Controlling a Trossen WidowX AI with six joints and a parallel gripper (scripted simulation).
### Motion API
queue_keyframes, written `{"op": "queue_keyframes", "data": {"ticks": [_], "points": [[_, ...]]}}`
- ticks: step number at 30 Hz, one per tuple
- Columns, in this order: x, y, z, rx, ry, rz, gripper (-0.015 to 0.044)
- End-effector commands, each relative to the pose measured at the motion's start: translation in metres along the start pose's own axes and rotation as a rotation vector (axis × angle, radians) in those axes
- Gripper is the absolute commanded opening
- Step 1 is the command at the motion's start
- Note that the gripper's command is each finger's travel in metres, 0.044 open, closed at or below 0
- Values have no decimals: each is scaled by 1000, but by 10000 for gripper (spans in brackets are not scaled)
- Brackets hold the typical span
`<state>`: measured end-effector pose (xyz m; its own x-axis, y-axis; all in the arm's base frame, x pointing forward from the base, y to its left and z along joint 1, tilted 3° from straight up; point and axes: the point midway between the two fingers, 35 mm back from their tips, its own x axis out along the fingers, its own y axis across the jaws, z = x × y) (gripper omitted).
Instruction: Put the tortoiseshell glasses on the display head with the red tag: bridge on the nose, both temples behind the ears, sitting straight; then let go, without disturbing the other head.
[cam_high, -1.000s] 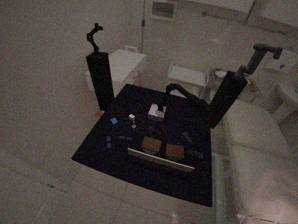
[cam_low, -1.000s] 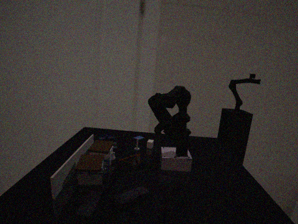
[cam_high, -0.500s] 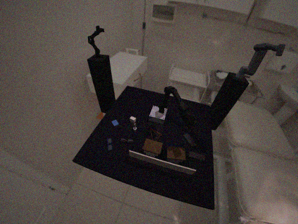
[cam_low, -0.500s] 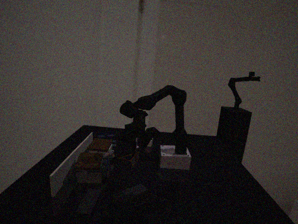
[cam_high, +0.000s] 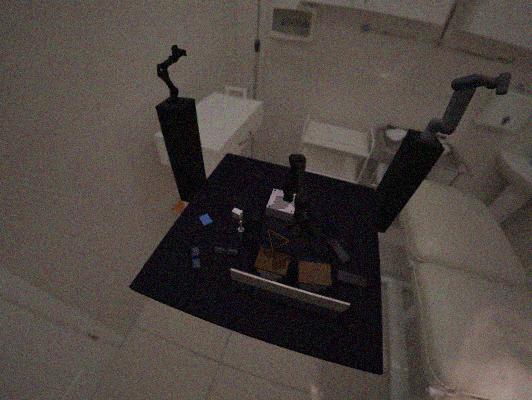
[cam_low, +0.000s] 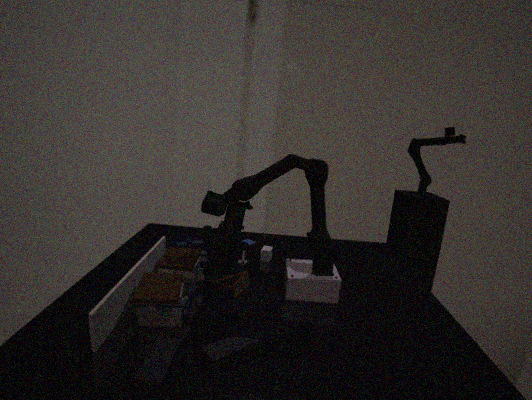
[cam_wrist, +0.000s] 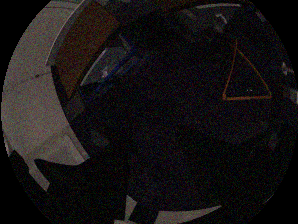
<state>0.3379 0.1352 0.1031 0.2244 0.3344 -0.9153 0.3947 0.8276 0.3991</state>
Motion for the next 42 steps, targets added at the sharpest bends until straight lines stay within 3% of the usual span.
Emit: {"op": "queue_keyframes", "data": {"ticks": [1,11,19,22,42], "points": [[-2,-72,23,521,-79,-141,200],[-19,-190,29,1413,-308,-315,200],[-20,-192,26,1427,-312,-317,200],[-20,-192,26,1427,-312,-317,121],[-2,-199,26,1427,-312,-317,120]]}}
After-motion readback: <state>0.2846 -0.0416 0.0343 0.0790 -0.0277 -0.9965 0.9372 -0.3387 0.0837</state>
